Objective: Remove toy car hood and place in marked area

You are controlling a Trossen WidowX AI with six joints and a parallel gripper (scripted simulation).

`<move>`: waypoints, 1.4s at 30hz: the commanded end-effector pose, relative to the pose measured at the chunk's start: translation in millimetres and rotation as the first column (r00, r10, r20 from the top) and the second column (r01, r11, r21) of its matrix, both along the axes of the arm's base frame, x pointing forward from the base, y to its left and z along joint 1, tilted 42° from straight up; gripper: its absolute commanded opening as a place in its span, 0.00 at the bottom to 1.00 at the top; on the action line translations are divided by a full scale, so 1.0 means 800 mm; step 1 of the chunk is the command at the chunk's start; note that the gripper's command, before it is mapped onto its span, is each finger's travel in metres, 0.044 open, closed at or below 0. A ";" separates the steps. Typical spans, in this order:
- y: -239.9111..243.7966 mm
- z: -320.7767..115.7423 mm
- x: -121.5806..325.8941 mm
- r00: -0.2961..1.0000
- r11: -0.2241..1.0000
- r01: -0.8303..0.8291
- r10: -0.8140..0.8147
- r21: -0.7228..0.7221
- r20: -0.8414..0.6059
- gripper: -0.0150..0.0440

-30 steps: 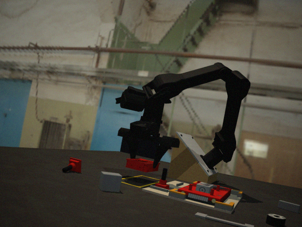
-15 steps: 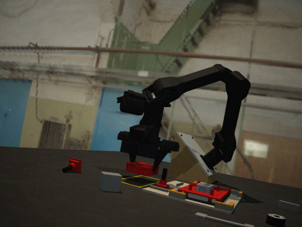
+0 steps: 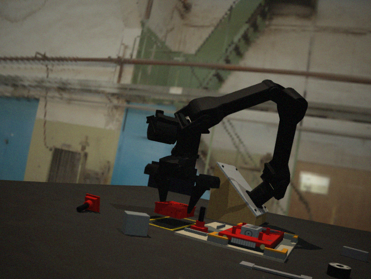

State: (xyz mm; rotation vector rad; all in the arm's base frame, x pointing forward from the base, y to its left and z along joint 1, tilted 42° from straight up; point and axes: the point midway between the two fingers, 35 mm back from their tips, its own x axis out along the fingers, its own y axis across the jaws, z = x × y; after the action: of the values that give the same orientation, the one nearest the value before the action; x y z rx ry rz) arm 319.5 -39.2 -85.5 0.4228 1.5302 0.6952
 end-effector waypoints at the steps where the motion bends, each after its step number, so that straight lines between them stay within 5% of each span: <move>1: 0.002 -0.003 -0.001 1.000 1.000 0.005 -0.005 0.004 -0.004 0.25; 39: 0.016 -0.019 -0.003 1.000 1.000 0.005 -0.005 0.005 -0.004 0.25; 42: 0.015 -0.017 -0.002 1.000 1.000 0.000 0.000 0.001 0.001 0.39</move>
State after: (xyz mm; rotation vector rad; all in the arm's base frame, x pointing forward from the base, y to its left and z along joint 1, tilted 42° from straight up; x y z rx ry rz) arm 317.6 -27.1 -99.0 0.4236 1.5300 0.6960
